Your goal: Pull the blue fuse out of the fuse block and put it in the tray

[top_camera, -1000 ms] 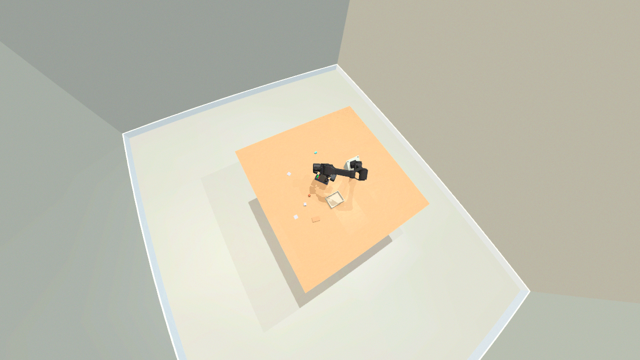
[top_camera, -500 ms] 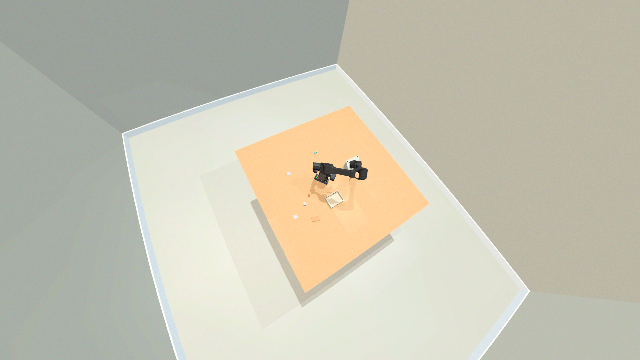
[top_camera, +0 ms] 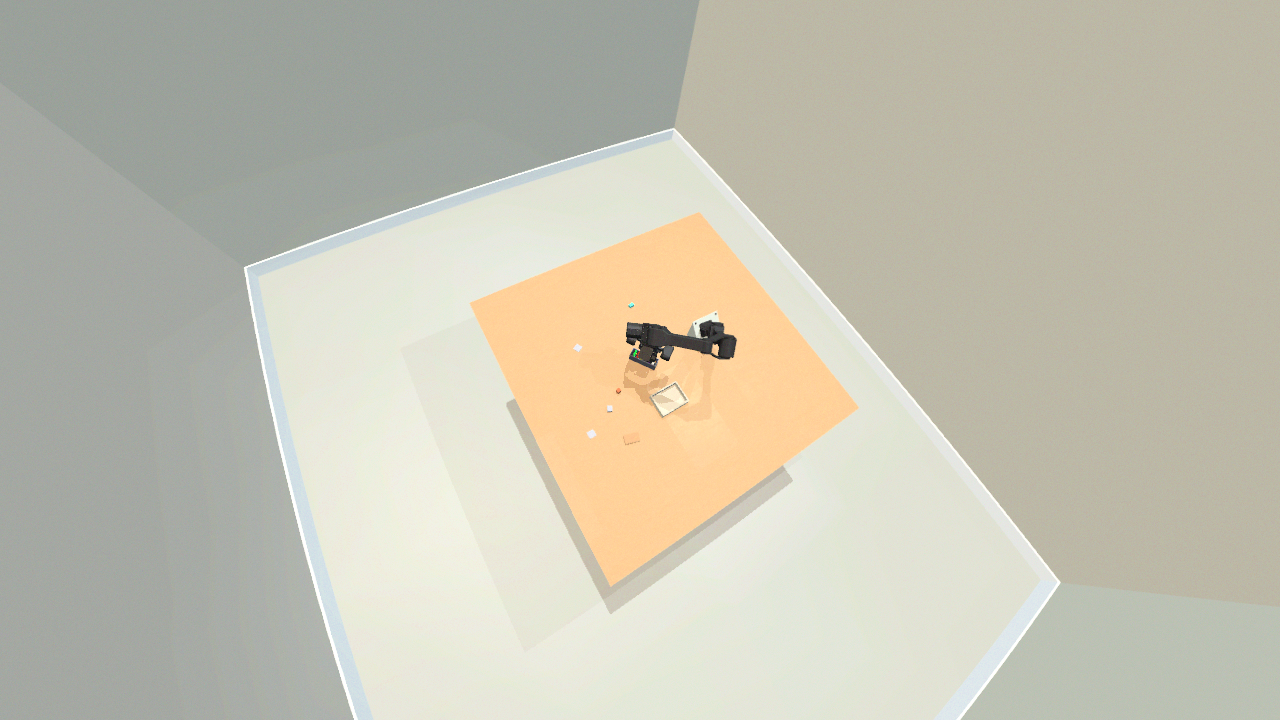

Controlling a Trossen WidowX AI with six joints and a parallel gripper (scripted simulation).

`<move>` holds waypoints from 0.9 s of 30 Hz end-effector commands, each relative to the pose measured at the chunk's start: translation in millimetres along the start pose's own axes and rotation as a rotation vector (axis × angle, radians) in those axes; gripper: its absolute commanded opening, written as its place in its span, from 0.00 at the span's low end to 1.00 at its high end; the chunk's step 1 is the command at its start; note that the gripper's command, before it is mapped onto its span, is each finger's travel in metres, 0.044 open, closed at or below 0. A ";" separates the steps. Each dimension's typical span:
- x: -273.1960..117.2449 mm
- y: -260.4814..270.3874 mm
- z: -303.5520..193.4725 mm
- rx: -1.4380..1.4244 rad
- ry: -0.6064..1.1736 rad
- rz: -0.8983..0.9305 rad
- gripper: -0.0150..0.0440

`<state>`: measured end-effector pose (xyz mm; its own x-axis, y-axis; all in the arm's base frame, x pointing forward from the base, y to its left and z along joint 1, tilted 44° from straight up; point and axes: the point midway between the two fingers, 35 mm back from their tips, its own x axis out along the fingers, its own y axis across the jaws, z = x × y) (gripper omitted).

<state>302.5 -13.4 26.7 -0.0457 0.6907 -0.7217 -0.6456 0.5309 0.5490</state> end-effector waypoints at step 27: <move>-9.5 127.2 105.1 -0.004 0.004 -0.014 0.25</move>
<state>306.1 83.9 130.5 -0.0448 0.6740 -0.7374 -0.6446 0.5444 0.5368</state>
